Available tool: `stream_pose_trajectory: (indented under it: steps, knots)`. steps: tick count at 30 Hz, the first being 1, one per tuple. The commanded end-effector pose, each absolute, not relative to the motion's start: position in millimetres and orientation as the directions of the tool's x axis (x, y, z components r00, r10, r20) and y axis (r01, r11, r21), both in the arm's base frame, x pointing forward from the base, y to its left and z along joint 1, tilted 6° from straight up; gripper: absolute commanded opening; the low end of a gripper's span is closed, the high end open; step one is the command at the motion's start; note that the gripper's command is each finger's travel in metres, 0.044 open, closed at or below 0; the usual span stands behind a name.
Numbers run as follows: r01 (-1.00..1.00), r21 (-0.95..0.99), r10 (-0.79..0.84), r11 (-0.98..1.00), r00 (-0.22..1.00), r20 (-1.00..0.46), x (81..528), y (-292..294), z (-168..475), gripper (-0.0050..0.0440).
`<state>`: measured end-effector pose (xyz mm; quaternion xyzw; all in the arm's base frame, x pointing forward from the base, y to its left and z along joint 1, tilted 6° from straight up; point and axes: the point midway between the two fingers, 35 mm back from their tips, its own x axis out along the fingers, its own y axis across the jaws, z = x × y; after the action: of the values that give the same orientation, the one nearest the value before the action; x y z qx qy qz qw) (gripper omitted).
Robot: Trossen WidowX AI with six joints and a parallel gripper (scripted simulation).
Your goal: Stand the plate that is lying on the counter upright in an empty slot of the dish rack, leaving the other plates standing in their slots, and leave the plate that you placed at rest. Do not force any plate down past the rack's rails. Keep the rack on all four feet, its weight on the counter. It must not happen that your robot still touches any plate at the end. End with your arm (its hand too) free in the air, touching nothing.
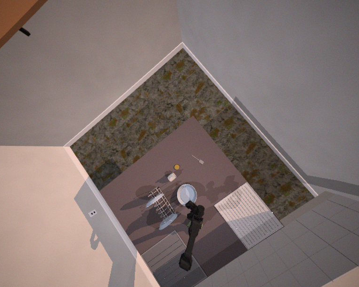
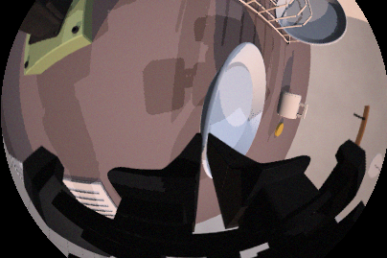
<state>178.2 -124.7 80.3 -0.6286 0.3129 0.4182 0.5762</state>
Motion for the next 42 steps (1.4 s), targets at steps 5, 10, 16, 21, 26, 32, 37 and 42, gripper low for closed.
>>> stream_pose_trajectory:
  steps: [5,10,16,21,26,32,37,42]
  knots:
    - [-0.906,-0.399,0.082,-0.143,0.391,-0.917,183.2,-124.1,87.2,0.0000]
    - [-0.914,-0.379,0.077,-0.145,0.371,-0.925,185.2,-123.8,90.5,0.0000]
    - [-0.925,-0.352,0.074,-0.147,0.344,-0.936,188.3,-123.5,95.2,0.0000]
    - [-0.935,-0.321,0.071,-0.149,0.313,-0.947,191.8,-123.1,100.6,0.0000]
    - [-0.941,-0.302,0.068,-0.150,0.295,-0.953,193.9,-122.8,103.8,0.0000]
    - [-0.952,-0.266,0.060,-0.153,0.260,-0.964,198.1,-122.0,110.3,0.0000]
    - [-0.958,-0.250,0.059,-0.144,0.244,-0.968,200.0,-121.7,114.6,0.0000]
    - [-0.962,-0.258,0.077,-0.093,0.251,-0.965,199.2,-122.6,119.8,0.0000]
